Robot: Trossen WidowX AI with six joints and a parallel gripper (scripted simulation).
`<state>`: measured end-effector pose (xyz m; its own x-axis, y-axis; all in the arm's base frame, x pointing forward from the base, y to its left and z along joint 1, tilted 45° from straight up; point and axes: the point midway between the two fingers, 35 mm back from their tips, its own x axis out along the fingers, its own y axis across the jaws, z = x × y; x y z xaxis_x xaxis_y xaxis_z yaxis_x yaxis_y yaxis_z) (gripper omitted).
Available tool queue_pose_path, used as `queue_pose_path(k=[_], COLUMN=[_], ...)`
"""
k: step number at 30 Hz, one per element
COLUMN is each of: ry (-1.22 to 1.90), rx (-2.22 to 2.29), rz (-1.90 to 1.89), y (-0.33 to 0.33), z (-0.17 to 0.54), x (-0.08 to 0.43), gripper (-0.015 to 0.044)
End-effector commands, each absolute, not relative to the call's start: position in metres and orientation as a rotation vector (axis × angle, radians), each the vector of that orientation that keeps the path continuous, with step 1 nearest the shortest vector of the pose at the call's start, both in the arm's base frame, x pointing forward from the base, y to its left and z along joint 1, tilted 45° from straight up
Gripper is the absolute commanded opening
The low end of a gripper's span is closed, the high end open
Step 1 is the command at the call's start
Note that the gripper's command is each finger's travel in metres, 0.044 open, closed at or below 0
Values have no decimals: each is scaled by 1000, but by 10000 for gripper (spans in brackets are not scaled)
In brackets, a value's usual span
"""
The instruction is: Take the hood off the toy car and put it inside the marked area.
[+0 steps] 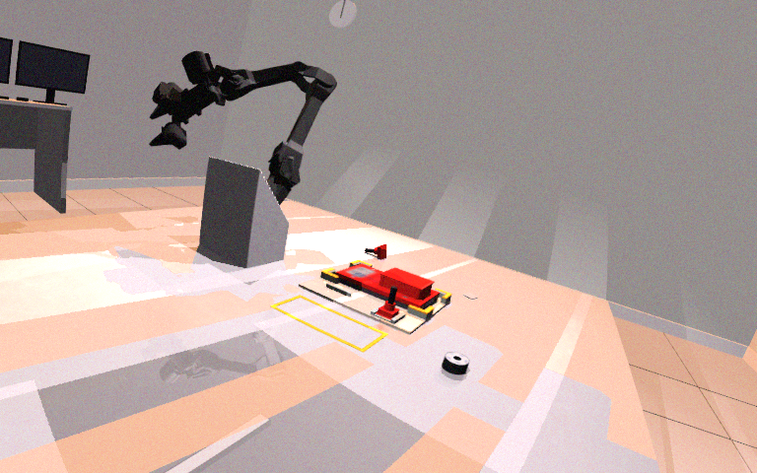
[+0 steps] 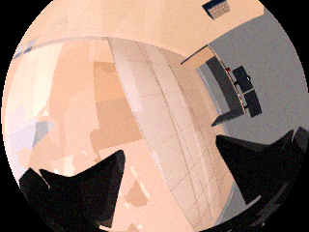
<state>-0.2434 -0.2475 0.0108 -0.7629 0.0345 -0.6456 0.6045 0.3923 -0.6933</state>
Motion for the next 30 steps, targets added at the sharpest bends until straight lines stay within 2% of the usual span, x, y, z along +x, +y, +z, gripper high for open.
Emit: queue_pose_path(k=[1, 7, 18, 30], ry=[2033, 1900, 1781, 1599], rx=[461, 338, 158, 59], rz=[-1333, -1215, -920, -667], y=[-277, -316, -340, -336], z=[8, 2, -7, -8], x=[-216, -155, -51, 69], gripper=[440, 440, 440, 440])
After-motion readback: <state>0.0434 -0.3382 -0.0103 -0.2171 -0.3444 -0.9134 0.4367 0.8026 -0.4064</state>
